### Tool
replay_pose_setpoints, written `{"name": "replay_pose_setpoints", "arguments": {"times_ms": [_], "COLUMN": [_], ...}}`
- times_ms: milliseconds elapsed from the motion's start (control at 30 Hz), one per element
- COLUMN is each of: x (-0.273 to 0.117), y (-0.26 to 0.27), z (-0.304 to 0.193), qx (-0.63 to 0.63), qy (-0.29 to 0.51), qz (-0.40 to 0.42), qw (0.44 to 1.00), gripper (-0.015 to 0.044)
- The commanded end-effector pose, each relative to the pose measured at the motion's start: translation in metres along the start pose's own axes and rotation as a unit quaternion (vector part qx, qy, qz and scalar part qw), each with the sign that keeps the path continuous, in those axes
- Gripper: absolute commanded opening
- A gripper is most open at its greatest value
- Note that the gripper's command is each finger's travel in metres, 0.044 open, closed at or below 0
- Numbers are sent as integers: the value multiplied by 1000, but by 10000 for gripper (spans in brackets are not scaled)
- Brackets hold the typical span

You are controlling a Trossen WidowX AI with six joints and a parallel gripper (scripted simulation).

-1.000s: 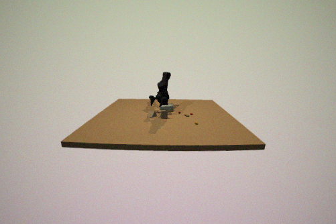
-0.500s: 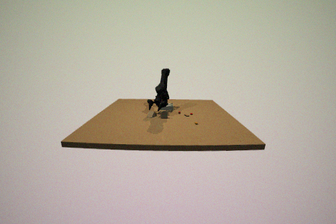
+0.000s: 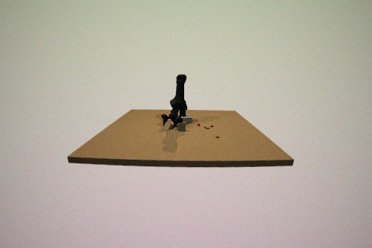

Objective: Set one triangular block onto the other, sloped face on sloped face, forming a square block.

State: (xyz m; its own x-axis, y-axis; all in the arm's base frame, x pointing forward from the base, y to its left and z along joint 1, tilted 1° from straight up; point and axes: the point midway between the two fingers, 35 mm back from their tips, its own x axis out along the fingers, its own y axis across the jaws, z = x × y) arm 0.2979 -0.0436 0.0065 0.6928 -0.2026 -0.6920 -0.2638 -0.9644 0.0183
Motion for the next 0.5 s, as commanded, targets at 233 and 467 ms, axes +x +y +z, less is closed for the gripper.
{"name": "replay_pose_setpoints", "arguments": {"times_ms": [233, 467], "x": [2, 2], "y": [2, 2], "z": [0, 0], "qx": [0, 0], "qy": [1, 1], "qz": [0, 0], "qw": [1000, 1000], "gripper": [387, 223]}}
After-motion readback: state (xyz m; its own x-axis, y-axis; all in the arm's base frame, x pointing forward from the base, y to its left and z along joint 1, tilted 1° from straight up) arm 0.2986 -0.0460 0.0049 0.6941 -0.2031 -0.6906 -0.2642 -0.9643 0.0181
